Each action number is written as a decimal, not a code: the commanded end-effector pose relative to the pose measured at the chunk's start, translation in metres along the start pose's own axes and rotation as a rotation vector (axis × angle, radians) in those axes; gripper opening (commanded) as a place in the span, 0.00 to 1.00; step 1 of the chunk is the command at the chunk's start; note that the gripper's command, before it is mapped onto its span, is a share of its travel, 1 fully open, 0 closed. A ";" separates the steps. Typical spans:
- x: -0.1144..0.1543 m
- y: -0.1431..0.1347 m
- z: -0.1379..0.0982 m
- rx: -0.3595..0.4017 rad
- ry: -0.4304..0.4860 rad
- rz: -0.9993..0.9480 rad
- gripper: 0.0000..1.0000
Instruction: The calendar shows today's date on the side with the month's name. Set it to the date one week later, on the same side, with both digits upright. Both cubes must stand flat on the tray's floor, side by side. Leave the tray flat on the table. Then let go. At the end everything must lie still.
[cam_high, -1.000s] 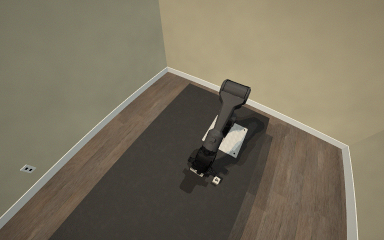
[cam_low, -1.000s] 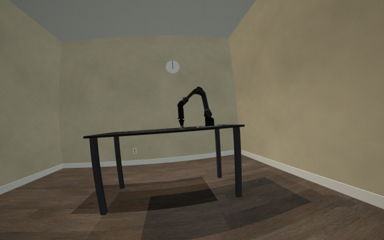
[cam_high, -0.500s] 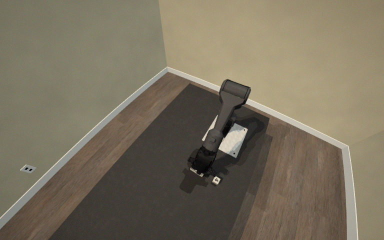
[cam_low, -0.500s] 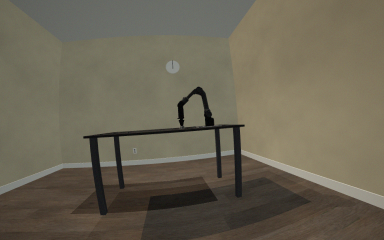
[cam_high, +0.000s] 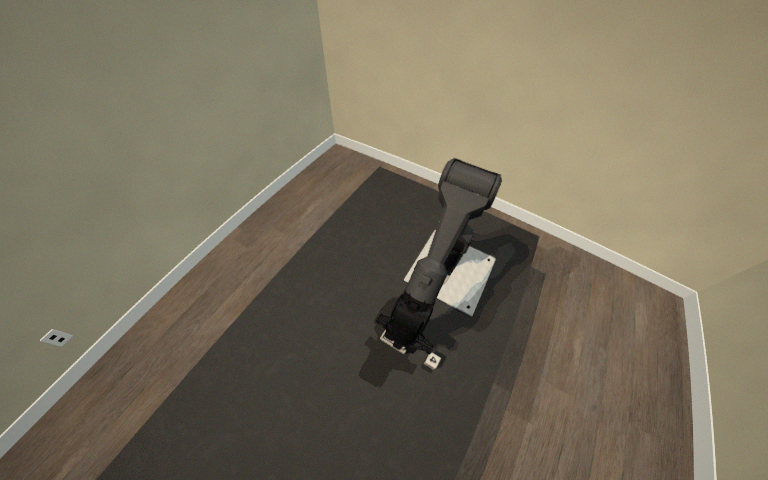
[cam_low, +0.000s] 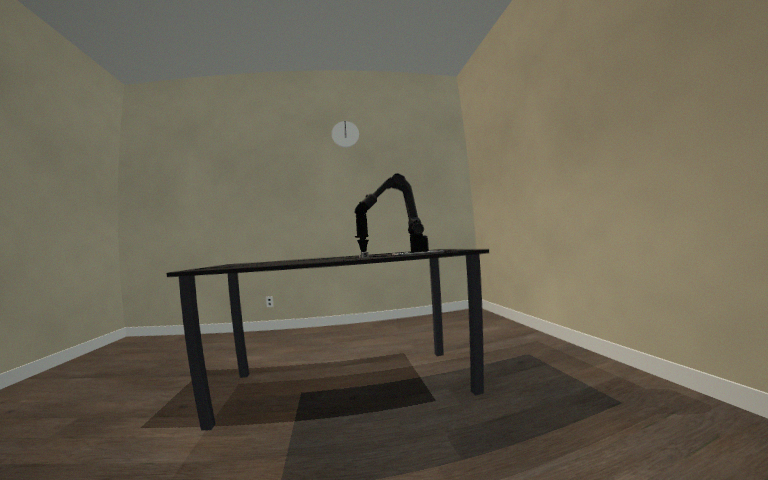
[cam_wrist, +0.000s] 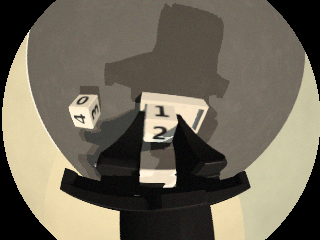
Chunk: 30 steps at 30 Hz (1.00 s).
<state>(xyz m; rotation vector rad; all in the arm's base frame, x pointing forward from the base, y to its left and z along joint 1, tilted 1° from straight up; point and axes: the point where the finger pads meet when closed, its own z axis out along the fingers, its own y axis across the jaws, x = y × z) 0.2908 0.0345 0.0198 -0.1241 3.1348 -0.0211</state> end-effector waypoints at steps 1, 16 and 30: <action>0.001 0.000 0.001 0.001 0.003 0.000 0.33; 0.001 0.000 0.001 0.001 0.003 0.000 0.33; 0.000 0.000 -0.042 0.000 -0.004 0.000 0.33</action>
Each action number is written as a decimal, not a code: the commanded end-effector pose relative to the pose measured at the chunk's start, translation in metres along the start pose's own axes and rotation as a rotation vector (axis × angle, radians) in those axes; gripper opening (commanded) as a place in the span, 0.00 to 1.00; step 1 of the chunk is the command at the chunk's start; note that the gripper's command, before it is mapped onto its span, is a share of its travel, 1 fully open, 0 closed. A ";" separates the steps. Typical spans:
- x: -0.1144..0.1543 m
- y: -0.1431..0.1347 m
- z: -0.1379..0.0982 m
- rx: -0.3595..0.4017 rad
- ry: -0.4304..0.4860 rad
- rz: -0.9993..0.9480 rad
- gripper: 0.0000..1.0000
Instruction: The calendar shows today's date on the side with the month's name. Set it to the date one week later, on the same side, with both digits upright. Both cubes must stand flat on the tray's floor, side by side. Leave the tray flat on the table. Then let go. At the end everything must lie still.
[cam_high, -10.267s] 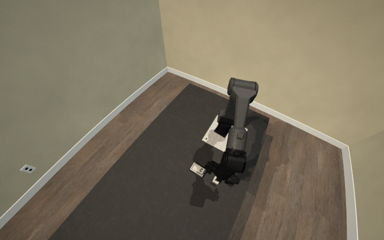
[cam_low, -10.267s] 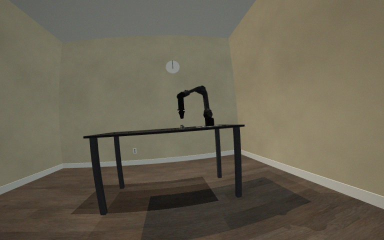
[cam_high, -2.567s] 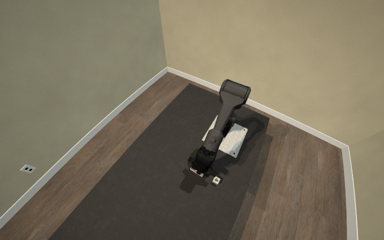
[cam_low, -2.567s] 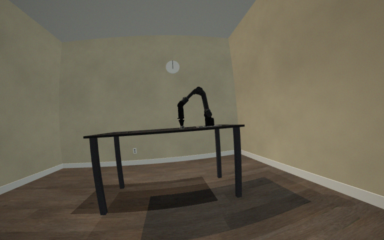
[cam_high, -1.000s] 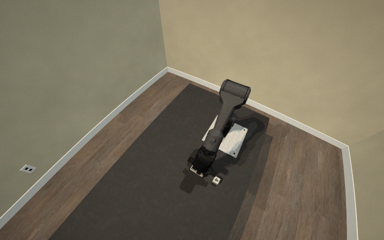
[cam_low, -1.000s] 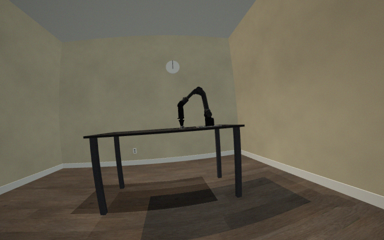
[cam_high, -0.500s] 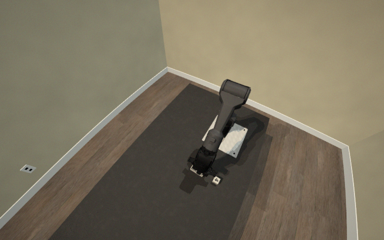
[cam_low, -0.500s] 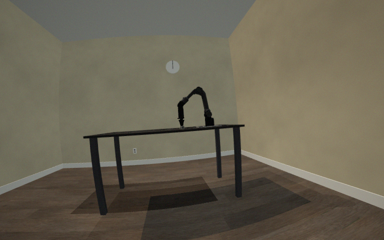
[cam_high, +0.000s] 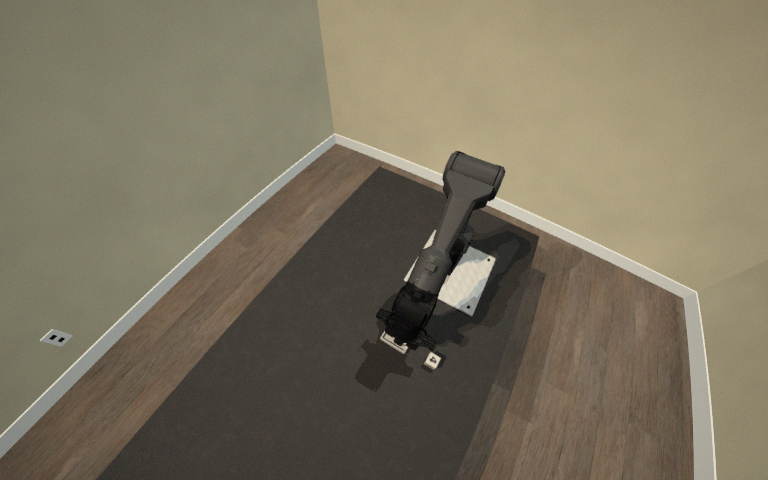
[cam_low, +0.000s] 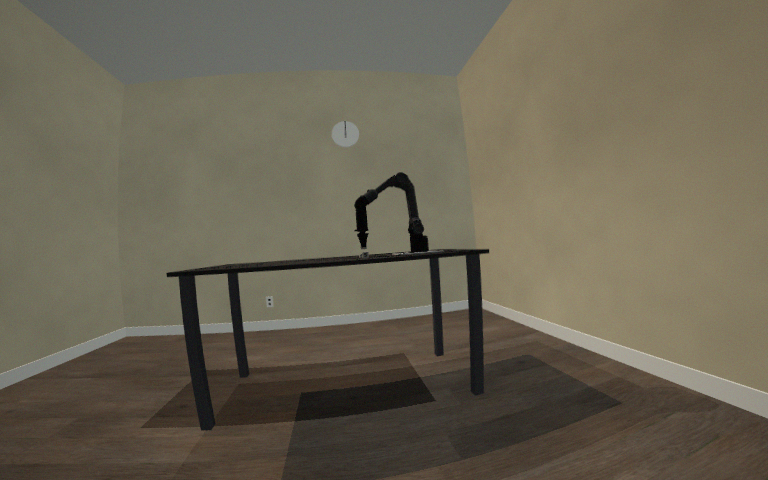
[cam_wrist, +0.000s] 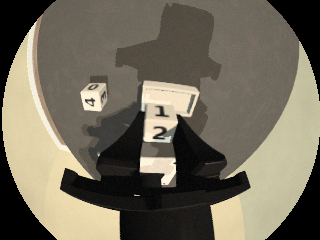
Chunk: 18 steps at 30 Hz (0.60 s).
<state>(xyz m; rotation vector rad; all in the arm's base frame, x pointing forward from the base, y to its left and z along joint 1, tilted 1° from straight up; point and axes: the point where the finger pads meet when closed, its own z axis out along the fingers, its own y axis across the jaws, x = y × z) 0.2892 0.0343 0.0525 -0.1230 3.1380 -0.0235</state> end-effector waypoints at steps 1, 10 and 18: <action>-0.002 0.000 -0.017 -0.001 -0.007 -0.001 0.33; -0.001 0.000 -0.060 -0.001 -0.007 -0.001 0.33; 0.000 0.000 -0.064 -0.001 -0.001 -0.001 0.33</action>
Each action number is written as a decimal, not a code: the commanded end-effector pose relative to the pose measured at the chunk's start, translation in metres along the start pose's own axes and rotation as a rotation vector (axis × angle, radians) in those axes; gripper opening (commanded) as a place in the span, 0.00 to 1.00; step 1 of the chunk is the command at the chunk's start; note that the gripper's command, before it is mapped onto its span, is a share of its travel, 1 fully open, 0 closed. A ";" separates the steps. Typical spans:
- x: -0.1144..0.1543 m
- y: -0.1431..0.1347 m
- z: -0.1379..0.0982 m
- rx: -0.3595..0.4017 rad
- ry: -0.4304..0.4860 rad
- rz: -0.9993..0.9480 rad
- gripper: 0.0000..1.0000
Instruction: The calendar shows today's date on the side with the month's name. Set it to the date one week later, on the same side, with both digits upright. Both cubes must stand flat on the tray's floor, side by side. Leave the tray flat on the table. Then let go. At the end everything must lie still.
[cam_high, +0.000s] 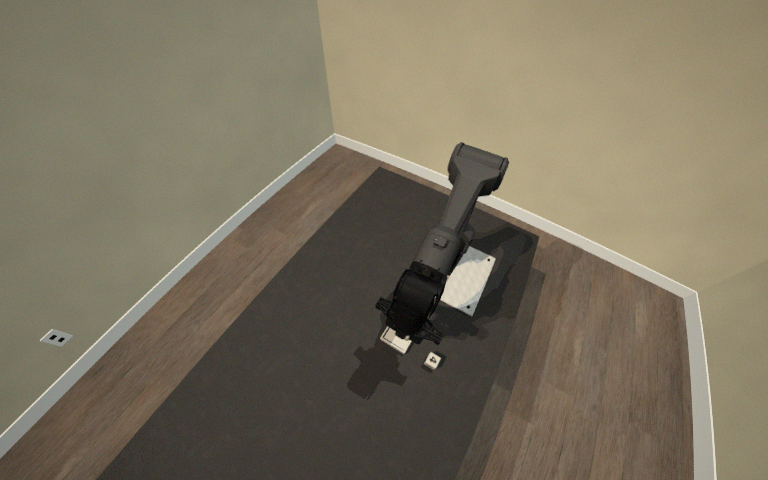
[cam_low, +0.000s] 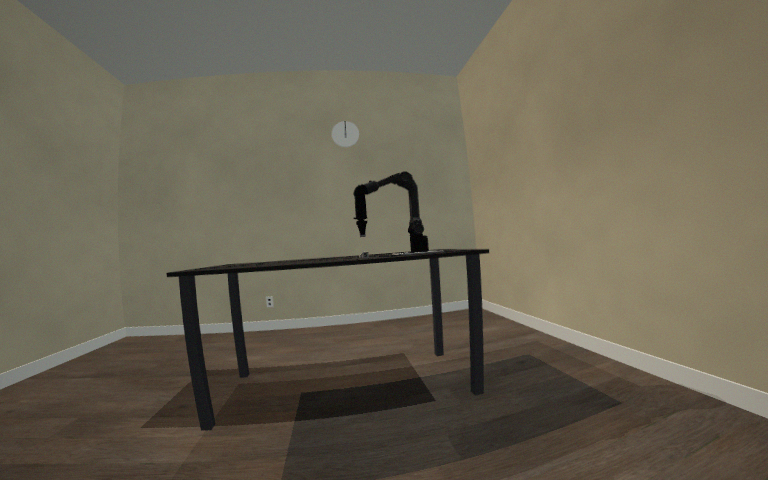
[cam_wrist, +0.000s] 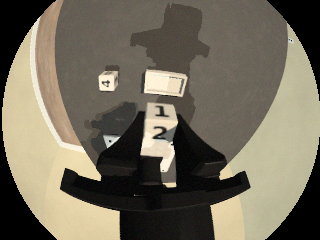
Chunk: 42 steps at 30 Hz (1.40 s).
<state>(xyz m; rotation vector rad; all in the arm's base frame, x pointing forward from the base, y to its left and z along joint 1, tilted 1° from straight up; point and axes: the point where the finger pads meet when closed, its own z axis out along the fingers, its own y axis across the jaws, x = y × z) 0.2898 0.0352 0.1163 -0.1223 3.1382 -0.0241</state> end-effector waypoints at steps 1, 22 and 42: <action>0.000 0.000 0.000 -0.001 -0.001 -0.001 0.33; 0.000 -0.123 0.007 -0.001 -0.002 -0.001 0.33; 0.000 -0.123 0.037 -0.002 0.001 0.000 0.33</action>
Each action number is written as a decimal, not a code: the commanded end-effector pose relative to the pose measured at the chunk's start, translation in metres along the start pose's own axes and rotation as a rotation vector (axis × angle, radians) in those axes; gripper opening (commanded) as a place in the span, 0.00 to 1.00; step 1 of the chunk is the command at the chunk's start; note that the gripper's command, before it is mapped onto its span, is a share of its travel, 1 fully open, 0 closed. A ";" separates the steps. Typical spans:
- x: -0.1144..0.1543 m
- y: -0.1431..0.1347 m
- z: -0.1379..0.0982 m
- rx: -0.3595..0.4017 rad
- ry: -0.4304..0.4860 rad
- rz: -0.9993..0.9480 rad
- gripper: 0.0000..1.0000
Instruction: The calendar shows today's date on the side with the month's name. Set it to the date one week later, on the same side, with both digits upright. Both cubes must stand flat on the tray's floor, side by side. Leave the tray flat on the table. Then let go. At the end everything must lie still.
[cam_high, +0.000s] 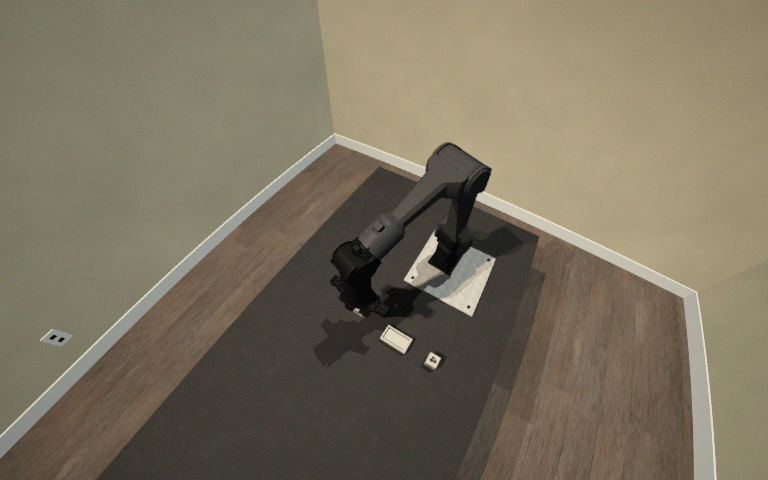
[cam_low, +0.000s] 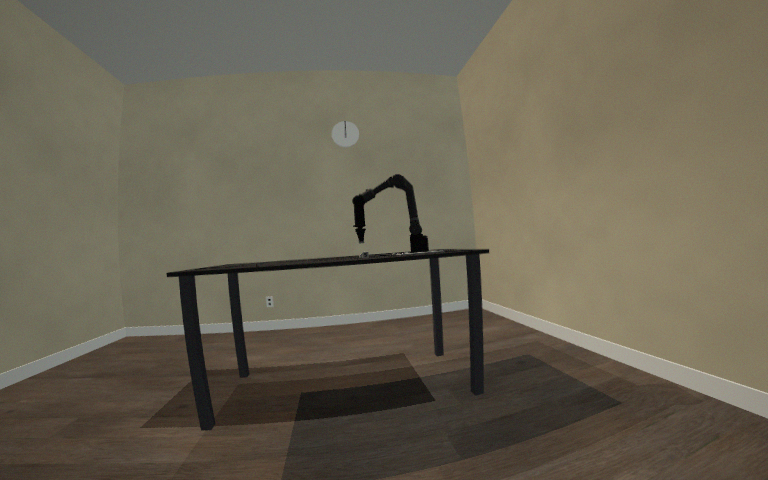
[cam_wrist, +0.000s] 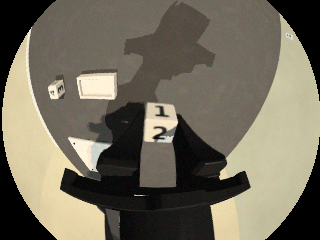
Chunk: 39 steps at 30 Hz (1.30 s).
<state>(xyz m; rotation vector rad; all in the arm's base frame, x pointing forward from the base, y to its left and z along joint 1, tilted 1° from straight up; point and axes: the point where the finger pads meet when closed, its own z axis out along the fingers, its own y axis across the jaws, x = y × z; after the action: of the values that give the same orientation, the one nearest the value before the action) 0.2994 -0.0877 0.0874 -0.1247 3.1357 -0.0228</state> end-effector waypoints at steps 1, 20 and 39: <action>0.000 0.000 0.010 -0.001 0.004 0.001 0.33; 0.000 0.000 0.072 -0.001 0.004 0.001 0.33; 0.000 0.000 0.072 0.000 0.001 0.001 0.33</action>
<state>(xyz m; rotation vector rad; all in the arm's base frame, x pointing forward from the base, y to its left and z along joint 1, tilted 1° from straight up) 0.3004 -0.0888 0.0158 -0.1244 3.1354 -0.0219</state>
